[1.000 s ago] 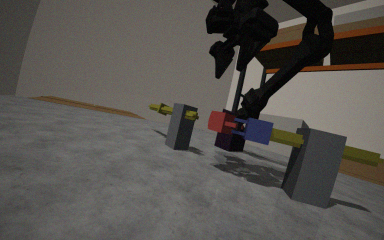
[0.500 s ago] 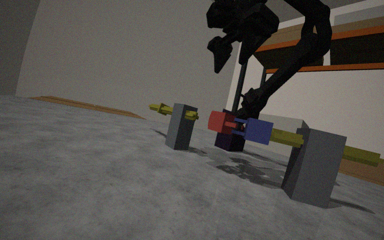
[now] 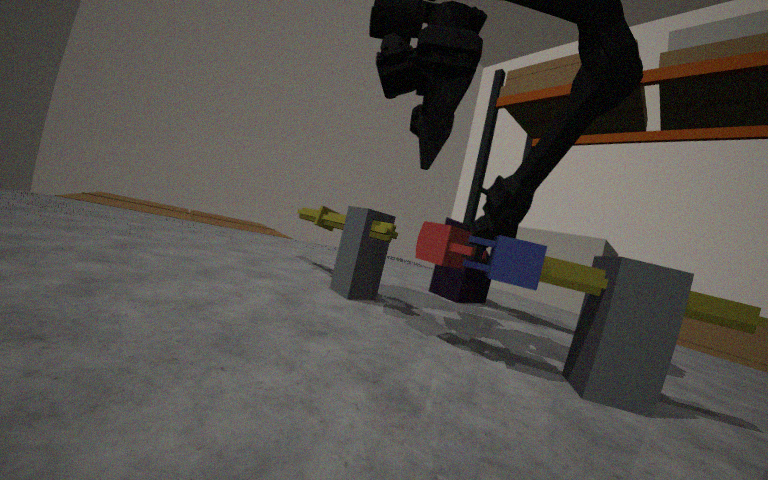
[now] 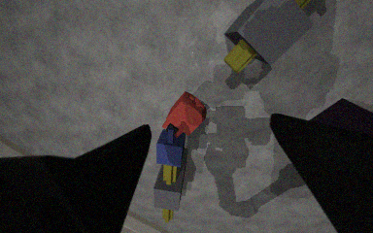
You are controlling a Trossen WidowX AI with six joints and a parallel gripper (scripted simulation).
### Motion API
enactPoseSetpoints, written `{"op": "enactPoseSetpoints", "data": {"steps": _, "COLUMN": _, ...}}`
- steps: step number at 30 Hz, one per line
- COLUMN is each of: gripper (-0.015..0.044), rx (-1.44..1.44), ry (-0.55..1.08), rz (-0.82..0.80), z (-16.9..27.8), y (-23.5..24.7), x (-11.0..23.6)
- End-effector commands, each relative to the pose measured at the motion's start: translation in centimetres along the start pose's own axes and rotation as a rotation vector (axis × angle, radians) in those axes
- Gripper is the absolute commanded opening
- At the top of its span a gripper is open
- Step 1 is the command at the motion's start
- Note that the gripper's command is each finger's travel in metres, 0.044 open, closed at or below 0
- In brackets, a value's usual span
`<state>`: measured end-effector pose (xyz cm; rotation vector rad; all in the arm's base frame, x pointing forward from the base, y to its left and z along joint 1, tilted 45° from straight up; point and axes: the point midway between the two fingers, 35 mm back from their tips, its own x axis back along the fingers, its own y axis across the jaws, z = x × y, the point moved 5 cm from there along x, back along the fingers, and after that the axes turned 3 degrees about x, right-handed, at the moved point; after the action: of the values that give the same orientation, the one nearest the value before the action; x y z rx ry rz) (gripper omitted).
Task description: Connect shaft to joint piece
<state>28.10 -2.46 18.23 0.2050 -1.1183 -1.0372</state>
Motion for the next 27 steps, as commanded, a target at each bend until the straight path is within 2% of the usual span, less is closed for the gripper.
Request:
{"op": "enactPoseSetpoints", "data": {"steps": 1, "gripper": 0.044, "rx": -0.14, "ry": 0.035, "rz": -0.027, "z": -0.8, "y": -0.9, "x": -0.5}}
{"op": "enactPoseSetpoints", "data": {"steps": 21, "gripper": 0.044, "rx": -0.761, "ry": 0.21, "rz": -0.105, "z": -3.9, "y": -5.1, "x": -3.0}}
{"op": "enactPoseSetpoints", "data": {"steps": 27, "gripper": 0.044, "rx": -0.782, "ry": 0.217, "rz": -0.108, "z": -4.0, "y": -5.3, "x": -3.1}}
